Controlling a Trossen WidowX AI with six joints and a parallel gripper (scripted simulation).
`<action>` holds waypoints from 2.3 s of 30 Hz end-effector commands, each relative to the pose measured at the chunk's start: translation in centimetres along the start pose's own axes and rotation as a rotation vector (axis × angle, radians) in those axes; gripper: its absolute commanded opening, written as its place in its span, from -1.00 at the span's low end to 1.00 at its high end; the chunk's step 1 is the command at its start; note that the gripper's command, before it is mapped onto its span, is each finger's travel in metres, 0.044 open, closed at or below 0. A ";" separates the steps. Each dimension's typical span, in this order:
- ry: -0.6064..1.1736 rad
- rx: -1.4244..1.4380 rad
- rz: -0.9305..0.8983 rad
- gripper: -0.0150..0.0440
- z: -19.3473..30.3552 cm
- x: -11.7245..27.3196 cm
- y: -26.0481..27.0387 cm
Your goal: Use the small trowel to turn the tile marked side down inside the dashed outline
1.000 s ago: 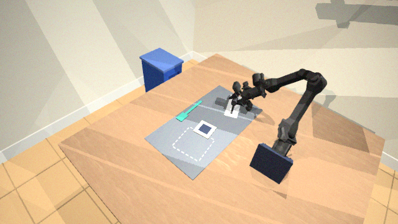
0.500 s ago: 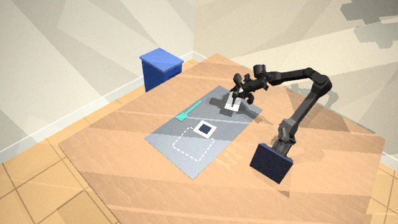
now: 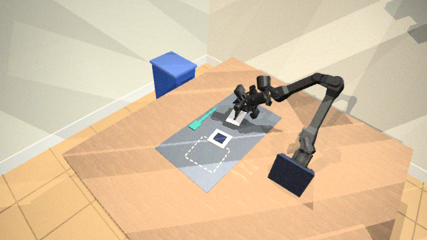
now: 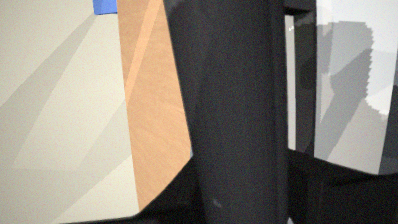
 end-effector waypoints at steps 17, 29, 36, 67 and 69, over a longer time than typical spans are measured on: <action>-0.070 -0.040 -0.033 -0.49 4.2 -0.9 -0.4; -0.071 -0.039 -0.033 -0.49 4.6 -2.1 -1.9; -0.071 -0.039 -0.032 -0.49 4.8 -2.7 -2.8; -0.069 -0.040 -0.032 -0.49 9.3 -2.8 -3.2; -0.069 -0.041 -0.032 -0.49 9.6 -2.7 -3.3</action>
Point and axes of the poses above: the point midway between the two fingers, 35 mm back from their tips, its own x axis back along the fingers, its own y axis across the jaws, z = x × y, the point moved 6 cm from there along x, back along the fingers, and after that the axes turned 11 degrees about -x, right-handed, at the moved point
